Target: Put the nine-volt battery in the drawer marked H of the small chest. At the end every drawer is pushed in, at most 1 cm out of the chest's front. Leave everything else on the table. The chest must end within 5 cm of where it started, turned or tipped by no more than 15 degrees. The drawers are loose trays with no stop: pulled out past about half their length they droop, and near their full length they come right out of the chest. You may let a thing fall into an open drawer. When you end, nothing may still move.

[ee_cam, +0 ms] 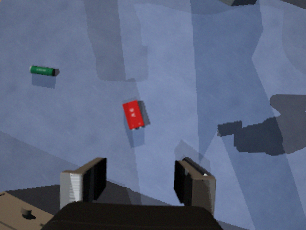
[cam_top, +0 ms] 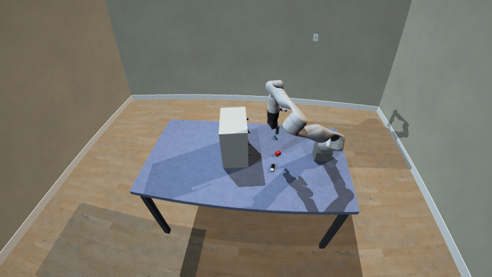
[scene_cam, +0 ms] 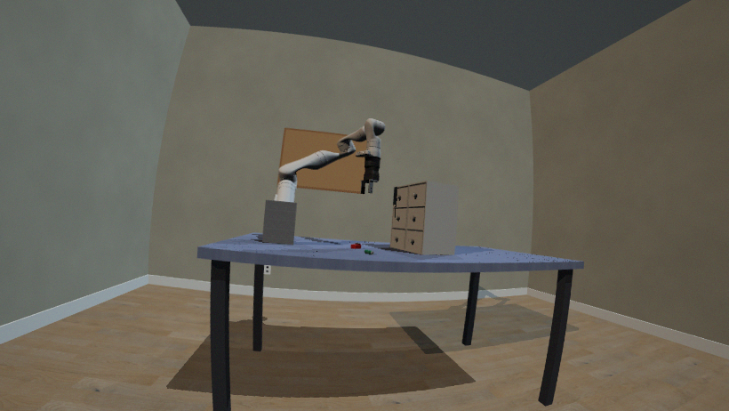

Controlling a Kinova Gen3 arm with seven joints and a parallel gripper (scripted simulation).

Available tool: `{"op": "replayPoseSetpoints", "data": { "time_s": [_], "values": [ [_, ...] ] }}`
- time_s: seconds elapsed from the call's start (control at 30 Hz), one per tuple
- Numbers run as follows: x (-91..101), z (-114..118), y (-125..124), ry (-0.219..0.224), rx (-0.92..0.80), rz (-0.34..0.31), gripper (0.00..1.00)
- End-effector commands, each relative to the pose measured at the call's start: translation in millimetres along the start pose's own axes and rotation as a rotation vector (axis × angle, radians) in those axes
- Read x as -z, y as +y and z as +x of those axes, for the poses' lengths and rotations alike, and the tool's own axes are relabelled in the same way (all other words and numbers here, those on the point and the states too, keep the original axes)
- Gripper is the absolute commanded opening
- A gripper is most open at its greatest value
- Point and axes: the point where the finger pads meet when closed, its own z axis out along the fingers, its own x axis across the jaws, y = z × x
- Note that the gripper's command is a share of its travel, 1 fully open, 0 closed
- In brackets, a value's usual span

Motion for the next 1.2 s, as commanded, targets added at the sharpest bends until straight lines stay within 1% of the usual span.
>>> {"op": "replayPoseSetpoints", "data": {
  "time_s": [0.0,0.63,1.17],
  "values": [
    [0.9,-1.0,-0.7,0.005,-0.063,-0.001,1.00],
    [3.7,-2.5,-4.7,0.006,-0.261,0.000,1.00],
    [4.5,-2.9,-6.0,0.006,-0.323,0.000,1.00]
  ]
}}
